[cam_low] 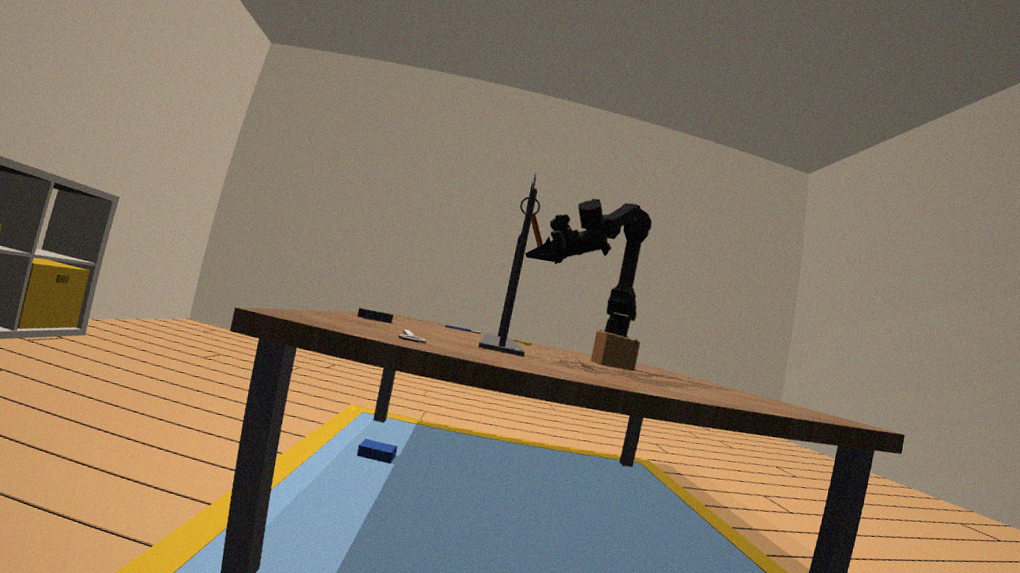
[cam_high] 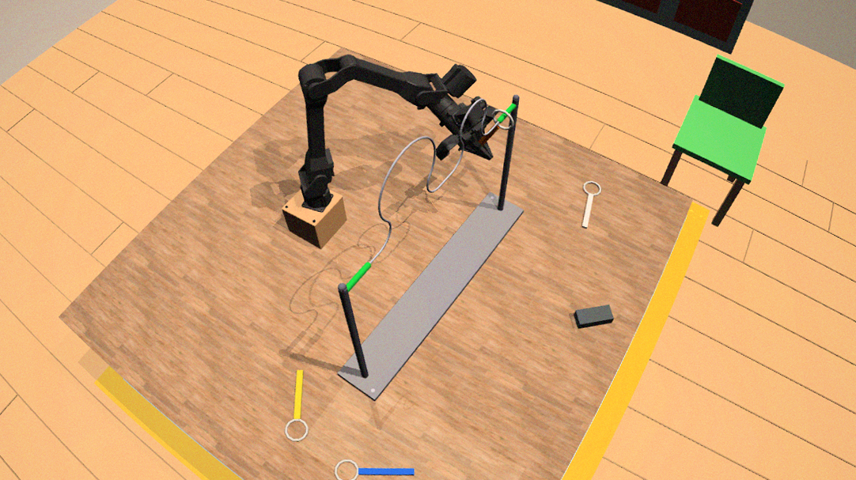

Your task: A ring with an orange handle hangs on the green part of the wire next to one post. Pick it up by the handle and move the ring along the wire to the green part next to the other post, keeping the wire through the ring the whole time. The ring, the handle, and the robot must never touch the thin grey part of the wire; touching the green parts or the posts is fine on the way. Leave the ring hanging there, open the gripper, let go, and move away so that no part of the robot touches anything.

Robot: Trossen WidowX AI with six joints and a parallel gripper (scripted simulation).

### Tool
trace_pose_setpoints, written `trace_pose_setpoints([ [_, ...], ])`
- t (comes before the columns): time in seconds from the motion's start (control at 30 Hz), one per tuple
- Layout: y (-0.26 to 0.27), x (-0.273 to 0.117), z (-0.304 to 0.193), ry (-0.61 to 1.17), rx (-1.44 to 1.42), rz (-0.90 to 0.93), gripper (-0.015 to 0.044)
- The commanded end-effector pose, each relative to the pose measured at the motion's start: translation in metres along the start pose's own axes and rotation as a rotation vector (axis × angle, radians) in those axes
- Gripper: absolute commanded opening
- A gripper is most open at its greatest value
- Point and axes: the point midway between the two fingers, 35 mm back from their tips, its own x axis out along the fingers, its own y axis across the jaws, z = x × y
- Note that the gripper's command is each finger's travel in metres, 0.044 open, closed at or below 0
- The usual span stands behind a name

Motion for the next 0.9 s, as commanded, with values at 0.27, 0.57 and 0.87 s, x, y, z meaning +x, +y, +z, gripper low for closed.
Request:
trace_pose_setpoints([
  [0.27, -0.0007, 0.0032, -0.0071, -0.001, 0.001, -0.007, -0.0150],
  [0.57, -0.0007, 0.0032, -0.0071, -0.001, 0.001, -0.007, -0.0150],
  [0.87, -0.0003, 0.0030, -0.0070, 0.002, -0.005, -0.003, 0.0060],
])
